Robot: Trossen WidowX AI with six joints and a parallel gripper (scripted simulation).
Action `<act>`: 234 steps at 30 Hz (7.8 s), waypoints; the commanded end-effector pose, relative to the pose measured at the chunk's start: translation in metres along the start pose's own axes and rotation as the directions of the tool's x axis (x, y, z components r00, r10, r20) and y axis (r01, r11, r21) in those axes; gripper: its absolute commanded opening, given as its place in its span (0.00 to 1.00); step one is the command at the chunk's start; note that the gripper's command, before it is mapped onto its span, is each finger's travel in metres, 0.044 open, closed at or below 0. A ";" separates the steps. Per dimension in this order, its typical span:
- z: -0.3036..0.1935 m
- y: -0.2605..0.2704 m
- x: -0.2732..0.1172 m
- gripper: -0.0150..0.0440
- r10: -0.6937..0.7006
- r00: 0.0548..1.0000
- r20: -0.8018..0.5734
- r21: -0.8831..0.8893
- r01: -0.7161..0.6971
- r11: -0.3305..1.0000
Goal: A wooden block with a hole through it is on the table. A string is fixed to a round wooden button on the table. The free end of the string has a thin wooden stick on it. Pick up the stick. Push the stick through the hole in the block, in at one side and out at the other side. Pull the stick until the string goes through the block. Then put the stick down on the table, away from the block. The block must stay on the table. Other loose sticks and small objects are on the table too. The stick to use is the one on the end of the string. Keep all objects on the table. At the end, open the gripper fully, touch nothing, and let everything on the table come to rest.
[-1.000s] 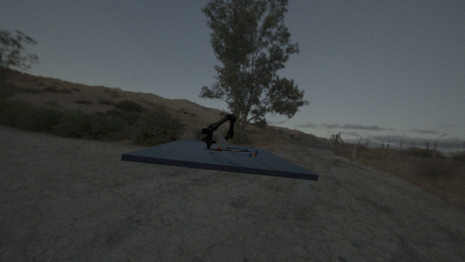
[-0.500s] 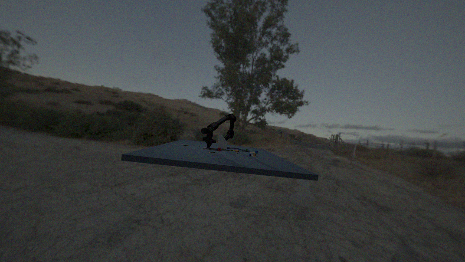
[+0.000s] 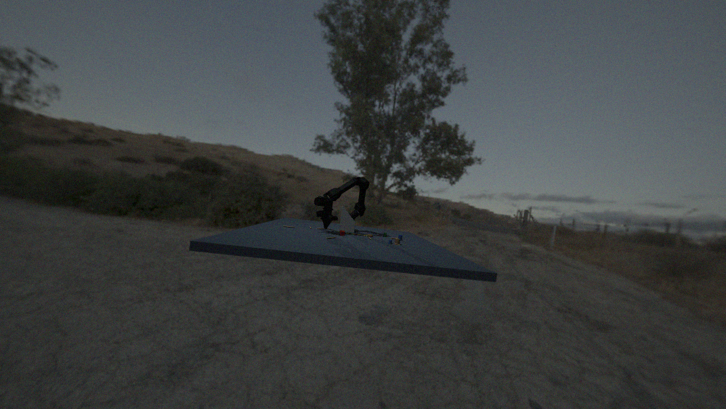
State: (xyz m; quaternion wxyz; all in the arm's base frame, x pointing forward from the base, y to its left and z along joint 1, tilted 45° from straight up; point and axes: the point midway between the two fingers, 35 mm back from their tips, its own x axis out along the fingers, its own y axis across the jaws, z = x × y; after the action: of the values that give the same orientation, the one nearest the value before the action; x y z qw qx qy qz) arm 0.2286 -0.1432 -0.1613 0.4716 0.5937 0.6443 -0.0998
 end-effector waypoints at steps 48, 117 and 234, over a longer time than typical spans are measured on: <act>-0.012 0.015 -0.034 0.25 -0.020 1.000 -0.017 0.185 0.023 0.982; -0.078 0.081 -0.036 0.25 -0.125 0.987 -0.098 0.871 0.146 0.469; -0.145 0.152 -0.034 0.25 -0.221 0.966 -0.137 0.870 0.011 -0.493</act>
State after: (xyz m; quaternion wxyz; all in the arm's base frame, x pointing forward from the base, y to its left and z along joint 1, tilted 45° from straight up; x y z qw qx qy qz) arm 0.2802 -0.0240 0.0087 -0.2413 0.6204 0.2772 -0.6928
